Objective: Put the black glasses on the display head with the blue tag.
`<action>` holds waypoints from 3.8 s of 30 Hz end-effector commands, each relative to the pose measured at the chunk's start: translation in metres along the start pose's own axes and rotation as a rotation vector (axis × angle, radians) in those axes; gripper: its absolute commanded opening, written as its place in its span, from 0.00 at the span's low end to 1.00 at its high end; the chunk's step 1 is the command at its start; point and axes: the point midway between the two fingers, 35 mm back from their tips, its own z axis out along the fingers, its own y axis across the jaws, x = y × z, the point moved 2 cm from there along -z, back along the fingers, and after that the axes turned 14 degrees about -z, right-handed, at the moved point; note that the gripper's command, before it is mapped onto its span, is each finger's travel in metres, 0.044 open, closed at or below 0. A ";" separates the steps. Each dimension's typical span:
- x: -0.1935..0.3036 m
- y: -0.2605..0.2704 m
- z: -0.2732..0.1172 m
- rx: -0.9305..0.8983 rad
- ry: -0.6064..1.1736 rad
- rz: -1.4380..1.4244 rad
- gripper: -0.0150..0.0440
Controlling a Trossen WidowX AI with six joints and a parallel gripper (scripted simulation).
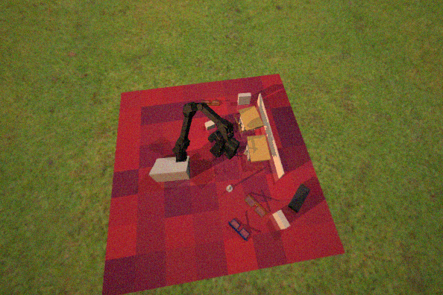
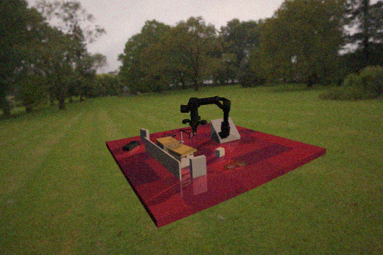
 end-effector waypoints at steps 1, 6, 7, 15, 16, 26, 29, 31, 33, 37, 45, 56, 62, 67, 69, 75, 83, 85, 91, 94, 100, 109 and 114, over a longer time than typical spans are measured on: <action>-0.018 0.017 -0.002 -0.001 -0.004 0.002 0.25; -0.040 0.035 -0.004 -0.004 -0.007 0.002 0.25; -0.044 0.039 -0.004 -0.004 -0.007 0.002 0.25; -0.084 0.064 -0.004 -0.006 -0.009 0.001 0.25; -0.090 0.067 -0.004 -0.006 -0.009 0.001 0.25; -0.145 0.090 0.002 -0.003 -0.006 -0.002 0.25; -0.157 0.094 0.004 -0.002 -0.005 -0.003 0.25; -0.160 0.094 0.005 -0.001 -0.004 -0.003 0.25; -0.160 0.094 0.005 -0.001 -0.004 -0.003 0.25; -0.160 0.094 0.005 -0.001 -0.004 -0.003 0.25; -0.160 0.096 0.028 -0.002 -0.004 -0.004 0.25; -0.159 0.094 0.065 -0.001 -0.002 -0.004 0.25; -0.158 0.094 0.065 -0.001 -0.002 -0.004 0.25; -0.153 0.091 0.065 -0.001 -0.002 -0.004 0.25; -0.151 0.091 0.065 -0.001 -0.002 -0.004 0.25; -0.151 0.090 0.065 -0.001 -0.002 -0.004 0.25; -0.146 0.089 0.065 0.000 -0.001 -0.004 0.25; -0.145 0.088 0.065 0.000 -0.001 -0.004 0.25; -0.141 0.086 0.065 0.000 -0.001 -0.004 0.25; -0.138 0.085 0.065 0.000 -0.001 -0.004 0.25; -0.133 0.084 0.065 0.000 0.000 -0.004 0.25; -0.125 0.082 0.065 0.001 0.000 -0.004 0.25; -0.120 0.082 0.066 0.001 0.001 -0.004 0.25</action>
